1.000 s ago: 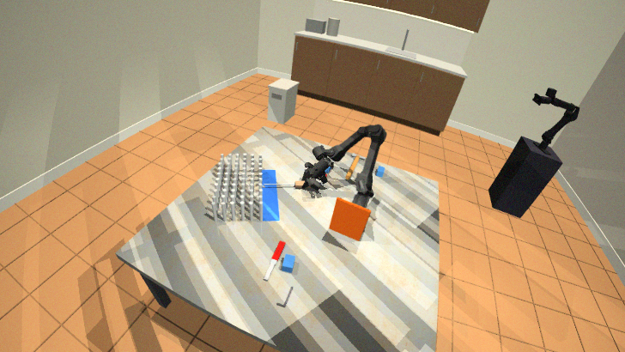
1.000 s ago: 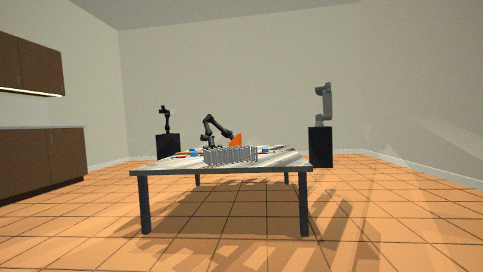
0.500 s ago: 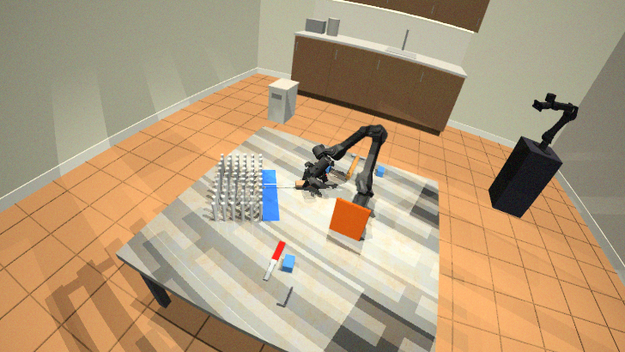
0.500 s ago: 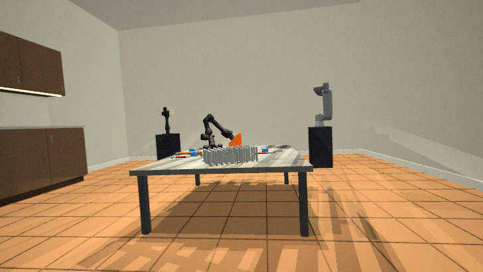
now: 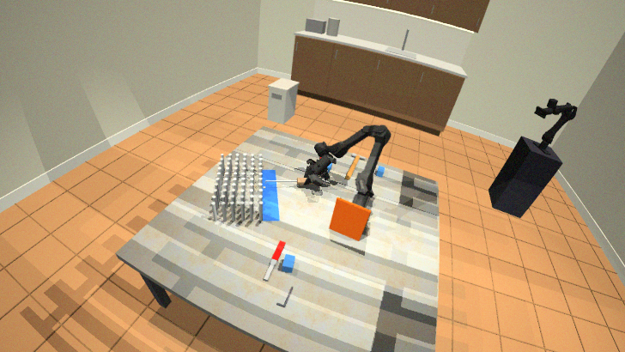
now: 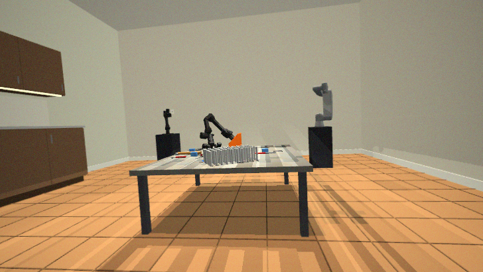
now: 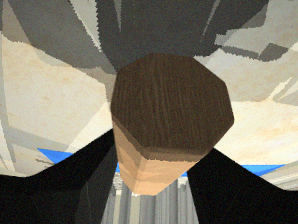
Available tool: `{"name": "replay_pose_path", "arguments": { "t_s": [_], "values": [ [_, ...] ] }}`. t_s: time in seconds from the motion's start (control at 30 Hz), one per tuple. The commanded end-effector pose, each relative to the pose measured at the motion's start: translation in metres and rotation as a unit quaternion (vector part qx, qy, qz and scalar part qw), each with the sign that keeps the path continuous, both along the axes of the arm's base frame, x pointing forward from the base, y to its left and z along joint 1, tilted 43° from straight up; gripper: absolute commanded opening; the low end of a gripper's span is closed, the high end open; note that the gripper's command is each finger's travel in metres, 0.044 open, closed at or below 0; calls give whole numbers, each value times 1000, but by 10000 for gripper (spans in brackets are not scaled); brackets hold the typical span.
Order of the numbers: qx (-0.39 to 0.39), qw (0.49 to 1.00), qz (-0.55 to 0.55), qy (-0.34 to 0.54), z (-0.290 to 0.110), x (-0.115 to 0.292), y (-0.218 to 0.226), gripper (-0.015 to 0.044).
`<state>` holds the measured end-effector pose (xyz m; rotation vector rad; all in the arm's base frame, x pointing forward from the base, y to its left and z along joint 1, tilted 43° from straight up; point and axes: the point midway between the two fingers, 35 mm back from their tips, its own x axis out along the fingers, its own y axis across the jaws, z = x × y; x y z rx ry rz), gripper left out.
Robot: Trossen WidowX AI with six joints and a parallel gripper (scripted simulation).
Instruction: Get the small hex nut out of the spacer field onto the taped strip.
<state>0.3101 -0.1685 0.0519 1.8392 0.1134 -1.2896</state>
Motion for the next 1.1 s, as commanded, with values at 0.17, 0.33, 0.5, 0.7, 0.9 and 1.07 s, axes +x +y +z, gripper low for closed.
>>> {"name": "replay_pose_path", "arguments": {
  "t_s": [0.17,0.33,0.5,0.7,0.9,1.07],
  "values": [
    [3,1000,7,3,10,-29,-1,0],
    [4,1000,6,4,20,-24,8,0],
    [6,1000,5,4,42,-16,27,0],
    [7,1000,3,2,69,-11,51,0],
    [7,1000,3,-1,97,-12,77,0],
    [8,1000,12,11,91,-14,80,0]
  ]
}}
